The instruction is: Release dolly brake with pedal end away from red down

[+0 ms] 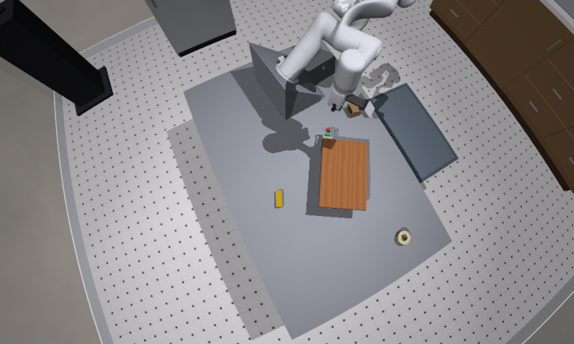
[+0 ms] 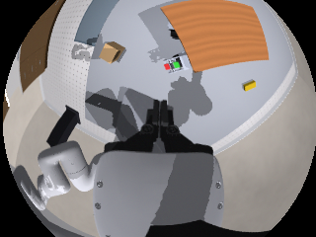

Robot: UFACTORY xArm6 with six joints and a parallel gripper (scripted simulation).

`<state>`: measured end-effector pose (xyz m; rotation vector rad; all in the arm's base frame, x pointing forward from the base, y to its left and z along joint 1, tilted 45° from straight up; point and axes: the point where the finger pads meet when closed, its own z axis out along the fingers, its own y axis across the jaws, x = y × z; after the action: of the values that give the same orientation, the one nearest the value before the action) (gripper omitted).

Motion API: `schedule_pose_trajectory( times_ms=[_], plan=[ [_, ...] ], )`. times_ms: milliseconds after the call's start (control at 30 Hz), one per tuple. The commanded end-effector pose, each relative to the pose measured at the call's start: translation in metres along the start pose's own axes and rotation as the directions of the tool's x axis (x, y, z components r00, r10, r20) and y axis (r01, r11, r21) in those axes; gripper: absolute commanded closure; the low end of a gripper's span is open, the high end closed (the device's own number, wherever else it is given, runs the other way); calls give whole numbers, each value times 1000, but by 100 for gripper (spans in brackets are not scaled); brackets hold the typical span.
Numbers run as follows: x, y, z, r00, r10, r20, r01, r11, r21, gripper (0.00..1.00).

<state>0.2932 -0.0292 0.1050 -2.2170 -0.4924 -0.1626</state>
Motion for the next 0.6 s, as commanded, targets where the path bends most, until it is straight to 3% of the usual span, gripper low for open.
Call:
schedule_pose_trajectory(
  times_ms=[0, 67, 367, 567],
  plan=[
    [11, 16, 31, 979, -205, -1, 205, 978, -44, 100],
    [11, 16, 31, 979, -205, -1, 205, 978, -44, 100],
    [12, 30, 68, 902, -428, 51, 431, 899, -82, 100],
    [11, 31, 72, 893, -447, 57, 450, 889, -85, 100]
  ],
)
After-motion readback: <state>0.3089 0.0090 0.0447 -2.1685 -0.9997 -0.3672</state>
